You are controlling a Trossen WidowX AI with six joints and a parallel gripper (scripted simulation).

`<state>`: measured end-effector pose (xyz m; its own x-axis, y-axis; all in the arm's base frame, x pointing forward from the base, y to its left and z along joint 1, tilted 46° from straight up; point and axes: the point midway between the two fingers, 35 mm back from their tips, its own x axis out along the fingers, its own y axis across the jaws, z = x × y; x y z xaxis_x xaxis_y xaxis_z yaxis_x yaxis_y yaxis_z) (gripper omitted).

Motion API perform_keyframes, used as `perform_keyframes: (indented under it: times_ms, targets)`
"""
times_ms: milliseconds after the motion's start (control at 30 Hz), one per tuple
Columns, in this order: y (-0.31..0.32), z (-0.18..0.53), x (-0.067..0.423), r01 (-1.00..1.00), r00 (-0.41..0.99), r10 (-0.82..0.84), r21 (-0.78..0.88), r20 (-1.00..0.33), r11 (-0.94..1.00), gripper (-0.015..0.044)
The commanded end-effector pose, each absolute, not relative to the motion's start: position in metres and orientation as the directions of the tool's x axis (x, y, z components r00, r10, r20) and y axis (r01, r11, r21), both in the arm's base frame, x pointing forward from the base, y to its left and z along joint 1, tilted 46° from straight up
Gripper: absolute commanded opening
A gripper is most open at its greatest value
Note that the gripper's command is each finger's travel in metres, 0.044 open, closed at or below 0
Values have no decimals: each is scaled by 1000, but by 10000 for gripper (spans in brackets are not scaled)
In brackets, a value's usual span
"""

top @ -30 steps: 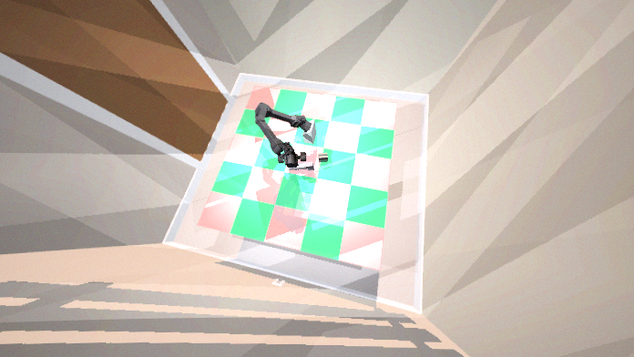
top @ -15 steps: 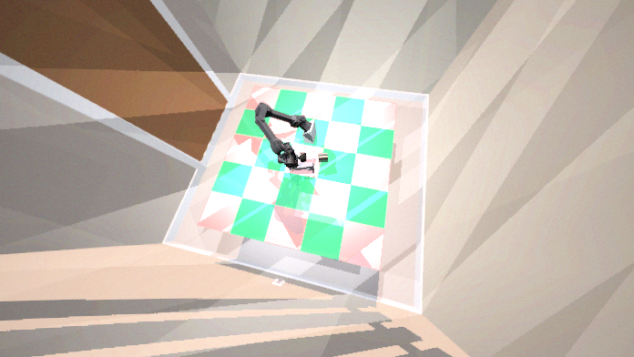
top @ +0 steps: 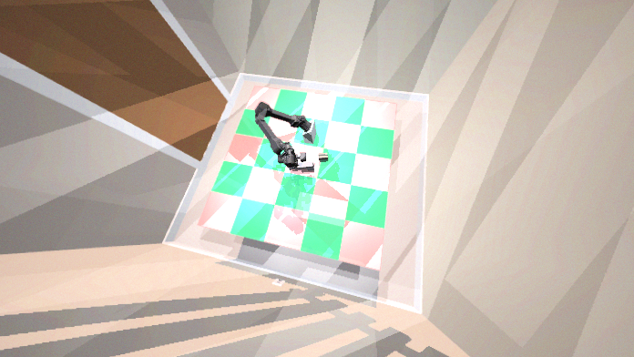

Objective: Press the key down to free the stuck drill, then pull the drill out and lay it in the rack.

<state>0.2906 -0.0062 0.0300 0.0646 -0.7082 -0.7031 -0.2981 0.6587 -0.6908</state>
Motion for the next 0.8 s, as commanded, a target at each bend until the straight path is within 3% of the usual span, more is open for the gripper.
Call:
perform_keyframes:
  times_ms: [0, 767]
  targets:
    - [-17, 25, 285, -297, 37, -718, -693, -695, 657, 0]
    - [-24, 19, 285, -297, 37, -718, -694, -695, 656, 0]
